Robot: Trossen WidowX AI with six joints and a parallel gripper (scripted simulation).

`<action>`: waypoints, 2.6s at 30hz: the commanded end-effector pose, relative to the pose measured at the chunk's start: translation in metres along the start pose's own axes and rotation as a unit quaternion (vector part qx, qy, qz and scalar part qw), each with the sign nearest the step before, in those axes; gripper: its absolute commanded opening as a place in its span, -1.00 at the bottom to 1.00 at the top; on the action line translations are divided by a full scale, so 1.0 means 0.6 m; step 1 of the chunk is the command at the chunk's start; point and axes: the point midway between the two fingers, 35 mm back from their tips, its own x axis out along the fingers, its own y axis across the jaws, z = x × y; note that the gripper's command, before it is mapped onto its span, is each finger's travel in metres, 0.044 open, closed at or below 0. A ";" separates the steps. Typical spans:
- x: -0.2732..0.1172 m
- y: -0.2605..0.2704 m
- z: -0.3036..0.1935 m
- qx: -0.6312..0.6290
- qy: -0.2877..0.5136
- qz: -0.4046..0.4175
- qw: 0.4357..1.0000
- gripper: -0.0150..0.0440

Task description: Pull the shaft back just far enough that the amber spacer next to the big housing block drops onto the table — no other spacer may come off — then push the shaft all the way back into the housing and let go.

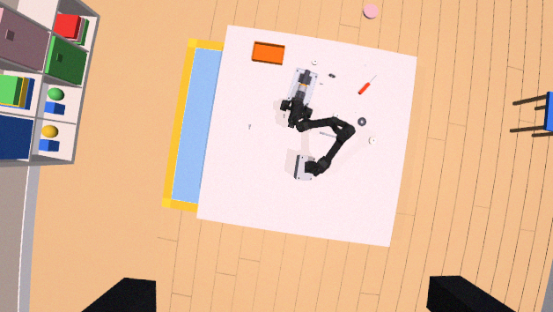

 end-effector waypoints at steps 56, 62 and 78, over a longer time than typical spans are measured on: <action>0.038 0.002 0.002 0.000 -0.002 0.002 1.000 1.00; 0.038 0.002 0.002 0.000 -0.002 0.002 1.000 1.00; 0.038 0.002 0.002 0.000 -0.002 0.002 1.000 1.00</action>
